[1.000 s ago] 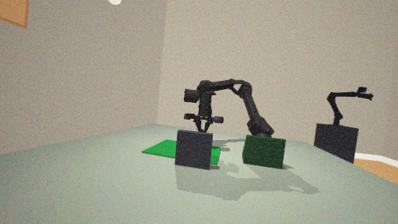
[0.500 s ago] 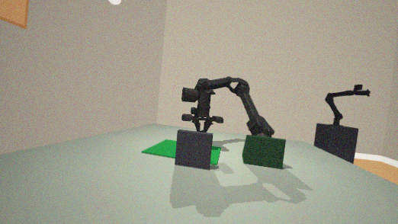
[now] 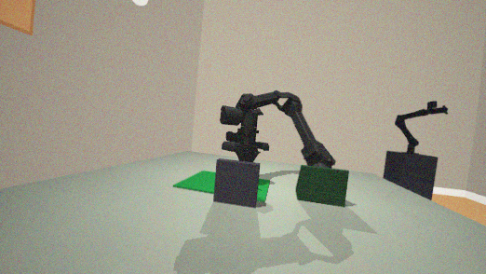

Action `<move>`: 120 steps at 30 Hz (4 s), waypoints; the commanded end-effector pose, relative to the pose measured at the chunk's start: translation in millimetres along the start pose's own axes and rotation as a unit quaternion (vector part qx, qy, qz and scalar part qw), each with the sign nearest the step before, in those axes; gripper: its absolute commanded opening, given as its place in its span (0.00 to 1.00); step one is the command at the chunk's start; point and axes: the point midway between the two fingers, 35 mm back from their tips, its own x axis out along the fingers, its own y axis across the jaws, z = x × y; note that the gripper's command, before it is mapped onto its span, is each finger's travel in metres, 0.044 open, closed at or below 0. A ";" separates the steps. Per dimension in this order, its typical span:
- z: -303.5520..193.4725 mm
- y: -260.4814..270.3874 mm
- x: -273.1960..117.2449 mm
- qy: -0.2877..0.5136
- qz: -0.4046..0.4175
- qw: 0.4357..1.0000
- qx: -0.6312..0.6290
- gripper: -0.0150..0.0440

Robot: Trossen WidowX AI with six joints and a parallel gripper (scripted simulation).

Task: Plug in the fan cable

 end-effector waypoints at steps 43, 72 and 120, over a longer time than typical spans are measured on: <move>1.4 9.5 19.9 -0.001 0.002 0.998 -0.060 0.25; 0.6 9.6 19.8 -0.001 0.002 0.998 -0.060 0.25; 0.2 9.5 19.8 -0.001 0.002 0.998 -0.057 0.25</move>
